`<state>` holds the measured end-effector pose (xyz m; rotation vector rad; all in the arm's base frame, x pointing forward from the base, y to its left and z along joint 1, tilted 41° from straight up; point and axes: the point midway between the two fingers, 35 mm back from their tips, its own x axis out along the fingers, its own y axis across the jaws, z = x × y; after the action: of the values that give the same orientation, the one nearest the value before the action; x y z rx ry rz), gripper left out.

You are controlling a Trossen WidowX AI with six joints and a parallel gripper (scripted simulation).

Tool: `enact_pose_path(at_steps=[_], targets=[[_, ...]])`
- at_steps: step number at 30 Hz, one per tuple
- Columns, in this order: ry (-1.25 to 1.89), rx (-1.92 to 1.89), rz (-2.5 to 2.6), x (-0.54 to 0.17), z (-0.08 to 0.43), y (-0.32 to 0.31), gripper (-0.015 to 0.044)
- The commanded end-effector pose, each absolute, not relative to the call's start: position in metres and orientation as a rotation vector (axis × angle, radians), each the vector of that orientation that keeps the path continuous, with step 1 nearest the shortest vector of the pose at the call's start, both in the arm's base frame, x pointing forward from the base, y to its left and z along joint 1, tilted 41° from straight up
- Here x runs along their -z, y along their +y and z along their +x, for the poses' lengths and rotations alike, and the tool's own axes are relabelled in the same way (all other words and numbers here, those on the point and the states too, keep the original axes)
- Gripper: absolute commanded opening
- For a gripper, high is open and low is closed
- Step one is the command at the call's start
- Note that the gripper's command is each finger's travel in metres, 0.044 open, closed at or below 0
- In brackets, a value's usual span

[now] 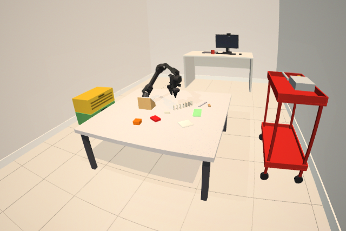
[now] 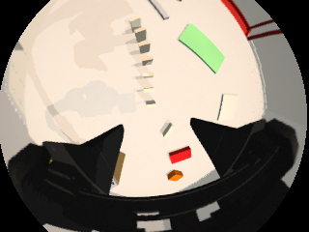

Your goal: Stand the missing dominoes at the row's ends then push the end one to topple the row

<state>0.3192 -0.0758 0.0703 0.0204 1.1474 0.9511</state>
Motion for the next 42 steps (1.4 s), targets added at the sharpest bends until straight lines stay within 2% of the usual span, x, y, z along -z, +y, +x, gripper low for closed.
enact_pose_path(at_steps=[1, 4, 12, 20, 27, 42], targets=[[1.147, -0.955, 0.008, -0.082, 0.316, -0.082, 0.044], [1.172, -0.924, 0.05, -0.07, 0.316, -0.085, 0.044], [1.38, -0.605, 0.464, 0.04, 0.297, -0.108, 0.044], [1.382, -0.601, 0.468, 0.042, 0.297, -0.107, 0.044], [1.381, -0.603, 0.47, 0.089, 0.302, -0.067, 0.044], [1.38, -0.604, 0.47, 0.102, 0.303, -0.057, 0.044]])
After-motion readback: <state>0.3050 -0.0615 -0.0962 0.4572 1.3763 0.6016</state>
